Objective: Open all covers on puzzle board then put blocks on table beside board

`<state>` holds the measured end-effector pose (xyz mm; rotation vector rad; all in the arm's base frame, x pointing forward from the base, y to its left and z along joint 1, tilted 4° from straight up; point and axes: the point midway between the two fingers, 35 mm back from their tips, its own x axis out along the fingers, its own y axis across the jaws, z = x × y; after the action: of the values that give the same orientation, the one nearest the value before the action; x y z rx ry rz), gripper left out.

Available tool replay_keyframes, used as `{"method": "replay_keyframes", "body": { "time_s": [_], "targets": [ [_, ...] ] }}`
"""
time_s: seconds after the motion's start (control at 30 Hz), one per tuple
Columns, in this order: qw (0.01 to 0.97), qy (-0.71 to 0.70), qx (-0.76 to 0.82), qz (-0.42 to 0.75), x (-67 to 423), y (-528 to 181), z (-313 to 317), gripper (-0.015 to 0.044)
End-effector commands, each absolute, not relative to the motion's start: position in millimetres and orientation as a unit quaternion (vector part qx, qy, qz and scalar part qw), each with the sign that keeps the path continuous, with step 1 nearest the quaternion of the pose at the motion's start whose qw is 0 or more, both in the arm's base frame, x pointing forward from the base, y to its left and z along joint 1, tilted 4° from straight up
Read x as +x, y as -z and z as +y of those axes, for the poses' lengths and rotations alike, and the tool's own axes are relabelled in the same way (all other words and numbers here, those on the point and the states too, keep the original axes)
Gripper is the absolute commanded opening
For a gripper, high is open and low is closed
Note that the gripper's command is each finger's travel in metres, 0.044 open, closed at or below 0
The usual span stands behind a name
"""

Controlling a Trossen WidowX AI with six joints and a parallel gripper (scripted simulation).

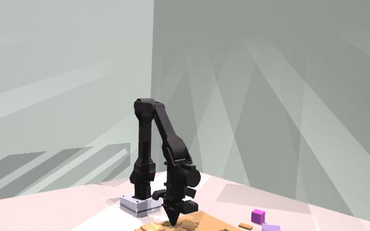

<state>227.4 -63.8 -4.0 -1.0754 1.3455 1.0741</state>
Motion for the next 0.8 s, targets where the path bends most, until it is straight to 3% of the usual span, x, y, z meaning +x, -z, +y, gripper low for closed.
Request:
{"method": "replay_keyframes", "body": {
  "time_s": [0.0,0.77],
  "targets": [
    [0.528,-0.452,-0.446,0.565,222.5,6.1,-60.1,0.0],
    [0.528,-0.452,-0.445,0.565,209.0,6.2,-37.9,0.0]
  ]
}}
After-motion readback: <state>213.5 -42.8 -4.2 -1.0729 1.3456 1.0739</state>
